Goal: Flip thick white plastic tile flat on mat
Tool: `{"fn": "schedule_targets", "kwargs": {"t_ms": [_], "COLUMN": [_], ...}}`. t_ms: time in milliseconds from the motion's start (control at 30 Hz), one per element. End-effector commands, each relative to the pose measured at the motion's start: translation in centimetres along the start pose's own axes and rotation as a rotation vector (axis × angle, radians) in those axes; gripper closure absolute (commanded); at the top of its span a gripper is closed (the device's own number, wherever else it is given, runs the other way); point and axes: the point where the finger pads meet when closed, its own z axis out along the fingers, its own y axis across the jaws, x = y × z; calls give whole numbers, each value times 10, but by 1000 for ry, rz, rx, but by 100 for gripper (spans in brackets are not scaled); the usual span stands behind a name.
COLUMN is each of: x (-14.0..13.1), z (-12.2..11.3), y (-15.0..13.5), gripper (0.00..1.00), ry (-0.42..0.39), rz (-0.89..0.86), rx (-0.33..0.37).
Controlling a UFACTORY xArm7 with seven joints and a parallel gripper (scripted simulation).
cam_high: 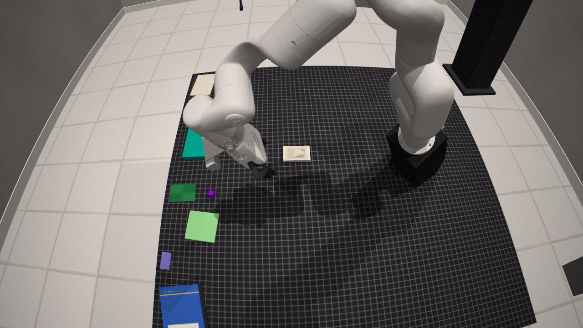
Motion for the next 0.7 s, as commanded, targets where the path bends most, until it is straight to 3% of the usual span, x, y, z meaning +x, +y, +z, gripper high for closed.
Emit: {"fn": "schedule_targets", "kwargs": {"t_ms": [0,100,133,200,233,367,433,667], "x": [14,14,20,20,25,25,36,45], "z": [29,29,39,39,48,48,66,82], "y": [-19,-19,-22,-22,-23,-23,-20,-12], "gripper": [0,0,0,0,0,0,0,0], "ry": [49,49,69,69,93,93,149,211], "rz": [-16,-16,-31,-31,-42,-42,-50,-45], "rx": [185,185,240,240,289,289,369,424]}}
